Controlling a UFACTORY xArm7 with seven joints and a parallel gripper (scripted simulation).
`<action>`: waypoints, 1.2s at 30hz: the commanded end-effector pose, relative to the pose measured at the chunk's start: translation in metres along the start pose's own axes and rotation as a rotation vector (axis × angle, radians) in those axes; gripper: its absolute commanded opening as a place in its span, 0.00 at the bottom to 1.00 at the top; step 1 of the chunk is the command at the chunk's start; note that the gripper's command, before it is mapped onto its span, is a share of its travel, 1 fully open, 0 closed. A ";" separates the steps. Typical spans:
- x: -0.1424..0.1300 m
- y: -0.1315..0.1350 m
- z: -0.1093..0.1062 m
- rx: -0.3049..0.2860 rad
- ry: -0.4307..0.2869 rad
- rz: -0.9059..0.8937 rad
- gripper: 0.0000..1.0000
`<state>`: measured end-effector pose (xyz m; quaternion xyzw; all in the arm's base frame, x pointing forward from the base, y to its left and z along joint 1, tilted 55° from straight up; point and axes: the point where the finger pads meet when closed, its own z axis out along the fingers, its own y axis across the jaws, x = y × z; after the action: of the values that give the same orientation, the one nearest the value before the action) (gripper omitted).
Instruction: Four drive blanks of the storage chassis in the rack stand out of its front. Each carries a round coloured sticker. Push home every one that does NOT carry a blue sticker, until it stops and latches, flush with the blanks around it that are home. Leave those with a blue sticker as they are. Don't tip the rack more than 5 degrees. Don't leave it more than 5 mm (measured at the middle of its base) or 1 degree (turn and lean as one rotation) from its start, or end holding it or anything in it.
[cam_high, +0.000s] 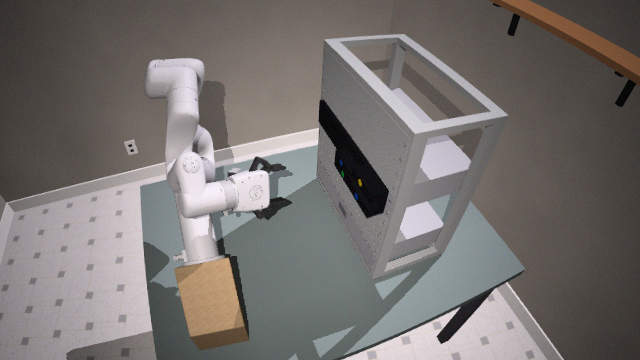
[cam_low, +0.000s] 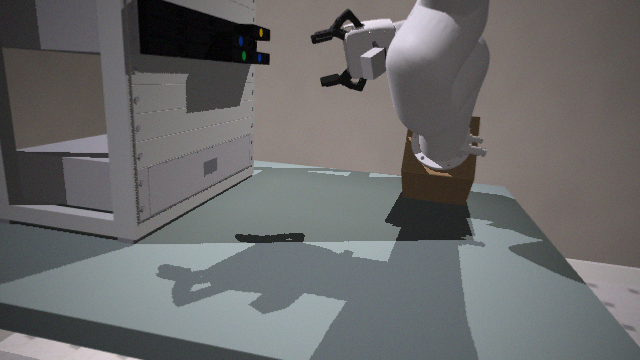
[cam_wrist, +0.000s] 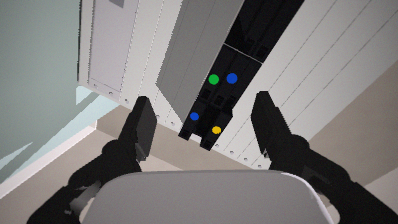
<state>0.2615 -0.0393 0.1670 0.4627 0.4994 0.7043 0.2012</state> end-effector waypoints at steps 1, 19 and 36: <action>-0.009 0.000 -0.004 -0.031 -0.027 0.052 1.00; -0.044 -0.009 -0.031 -0.149 -0.212 0.316 1.00; -0.058 -0.014 -0.044 -0.214 -0.286 0.433 1.00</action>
<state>0.2508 -0.0972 0.1257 0.6273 0.2828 0.7073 0.1620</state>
